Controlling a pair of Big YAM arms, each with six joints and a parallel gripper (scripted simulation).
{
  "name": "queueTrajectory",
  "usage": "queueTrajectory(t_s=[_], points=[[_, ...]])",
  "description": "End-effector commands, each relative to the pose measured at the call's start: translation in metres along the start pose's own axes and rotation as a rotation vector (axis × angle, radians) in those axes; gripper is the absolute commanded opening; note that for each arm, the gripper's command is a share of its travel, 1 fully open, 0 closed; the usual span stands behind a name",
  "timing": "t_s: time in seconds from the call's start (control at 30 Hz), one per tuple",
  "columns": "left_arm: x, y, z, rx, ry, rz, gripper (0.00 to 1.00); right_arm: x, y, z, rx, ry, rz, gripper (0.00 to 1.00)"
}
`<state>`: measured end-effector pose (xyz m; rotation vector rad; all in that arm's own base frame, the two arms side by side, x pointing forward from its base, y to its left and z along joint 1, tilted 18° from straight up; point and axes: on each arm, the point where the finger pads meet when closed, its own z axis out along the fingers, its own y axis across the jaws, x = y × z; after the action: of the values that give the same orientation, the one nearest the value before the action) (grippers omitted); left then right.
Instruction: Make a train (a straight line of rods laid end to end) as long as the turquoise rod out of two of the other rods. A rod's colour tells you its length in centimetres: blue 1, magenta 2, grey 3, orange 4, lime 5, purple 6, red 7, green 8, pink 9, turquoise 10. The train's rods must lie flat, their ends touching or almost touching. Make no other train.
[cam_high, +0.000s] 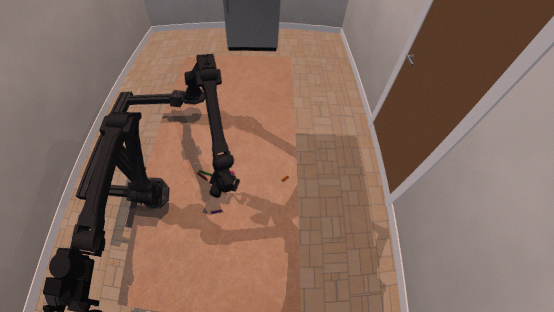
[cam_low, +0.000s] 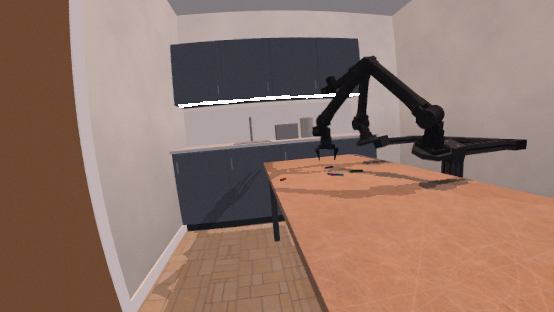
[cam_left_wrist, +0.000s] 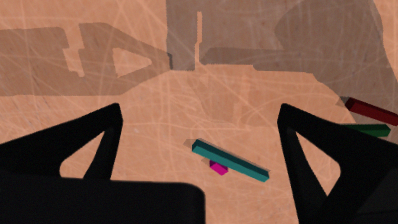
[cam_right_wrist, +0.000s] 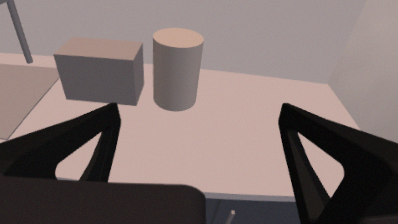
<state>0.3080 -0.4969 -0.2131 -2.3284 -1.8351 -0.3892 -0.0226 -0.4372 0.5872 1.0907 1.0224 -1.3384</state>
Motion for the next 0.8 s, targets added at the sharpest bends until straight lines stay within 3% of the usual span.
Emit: queueTrajectory(t_s=[0.0, 0.17, 0.77], points=[[-0.024, 0.007, -0.012, -0.011, -0.012, -0.169, 1.00, -0.049, -0.006, -0.008, 0.010, -0.074, -0.012, 1.00], [-0.027, 0.010, -0.011, -0.010, -0.012, -0.253, 1.00, -0.049, -0.006, -0.008, 0.010, -0.074, -0.012, 1.00], [-0.060, 0.016, -0.011, -0.007, -0.017, -0.794, 1.00, -0.049, -0.006, -0.008, 0.010, -0.074, -0.012, 1.00]])
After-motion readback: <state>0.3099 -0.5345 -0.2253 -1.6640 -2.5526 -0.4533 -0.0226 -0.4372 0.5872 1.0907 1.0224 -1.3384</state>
